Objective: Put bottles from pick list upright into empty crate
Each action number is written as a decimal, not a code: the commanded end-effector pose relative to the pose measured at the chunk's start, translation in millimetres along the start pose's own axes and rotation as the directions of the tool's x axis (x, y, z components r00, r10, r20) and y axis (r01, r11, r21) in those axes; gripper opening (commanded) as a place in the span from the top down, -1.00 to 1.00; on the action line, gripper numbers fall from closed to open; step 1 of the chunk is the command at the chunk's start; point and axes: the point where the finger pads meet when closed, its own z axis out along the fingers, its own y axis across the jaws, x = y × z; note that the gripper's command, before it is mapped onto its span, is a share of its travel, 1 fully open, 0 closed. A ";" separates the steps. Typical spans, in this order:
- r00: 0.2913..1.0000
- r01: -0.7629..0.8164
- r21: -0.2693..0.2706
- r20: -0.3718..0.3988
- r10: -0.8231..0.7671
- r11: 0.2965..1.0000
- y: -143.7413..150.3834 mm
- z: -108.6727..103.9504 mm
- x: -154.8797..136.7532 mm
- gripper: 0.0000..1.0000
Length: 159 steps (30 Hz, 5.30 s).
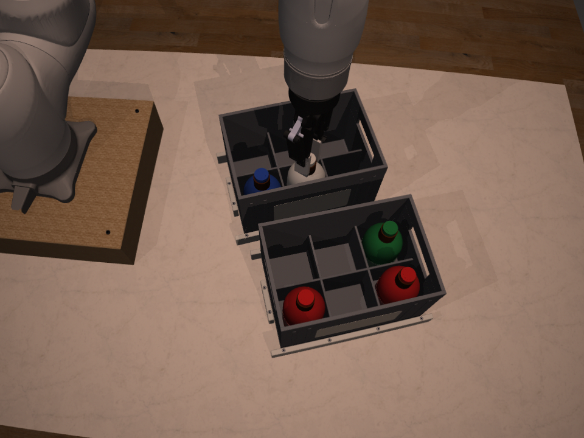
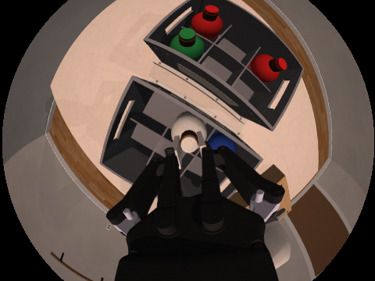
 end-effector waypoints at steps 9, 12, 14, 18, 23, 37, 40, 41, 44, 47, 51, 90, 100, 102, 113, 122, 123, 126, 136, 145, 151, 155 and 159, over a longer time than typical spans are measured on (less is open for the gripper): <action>1.000 0.000 0.000 0.000 0.000 1.000 0.0 5.1 0.0 1.00; 1.000 0.000 0.000 0.000 0.000 1.000 0.0 6.6 0.0 1.00; 1.000 0.000 0.000 0.000 0.000 1.000 0.0 7.1 0.0 1.00; 1.000 0.000 0.000 0.000 0.000 1.000 0.0 8.6 0.0 1.00; 1.000 0.000 0.000 0.000 0.000 1.000 0.0 11.1 0.0 1.00; 1.000 0.000 0.000 0.000 0.000 1.000 0.0 12.6 0.0 1.00; 1.000 0.000 0.000 0.000 0.000 1.000 0.0 12.6 0.0 1.00; 1.000 0.000 0.000 0.000 0.000 1.000 0.0 12.6 0.0 1.00; 1.000 0.000 0.000 0.000 0.000 1.000 0.0 12.6 0.0 1.00; 1.000 0.000 0.000 0.000 0.000 1.000 0.0 12.6 0.0 1.00; 1.000 0.000 0.000 0.000 0.000 1.000 0.0 12.6 0.0 1.00; 1.000 0.000 0.000 0.000 0.000 1.000 0.0 14.9 0.0 0.24; 1.000 0.000 0.000 0.000 0.000 1.000 0.0 14.9 0.0 0.24; 1.000 0.000 0.000 0.000 0.000 1.000 0.0 14.9 0.0 0.24; 1.000 0.000 0.000 0.000 0.000 1.000 0.0 14.9 0.0 0.24; 1.000 0.000 0.000 0.000 0.000 1.000 0.0 14.9 0.0 0.24; 1.000 0.000 0.000 0.000 0.000 1.000 0.0 14.9 0.0 0.24; 1.000 0.000 0.000 0.000 0.000 1.000 0.0 14.9 0.0 0.24; 1.000 0.000 0.000 0.000 0.000 1.000 0.0 14.9 0.0 0.24; 1.000 0.000 0.000 0.000 0.000 1.000 0.0 -3.8 0.0 0.24; 1.000 0.000 0.000 0.000 0.000 1.000 0.0 -14.5 0.0 0.24; 1.000 0.000 0.000 0.000 0.000 1.000 0.0 -25.1 0.0 0.24; 1.000 0.000 0.000 0.000 0.000 1.000 0.0 -35.8 0.0 0.24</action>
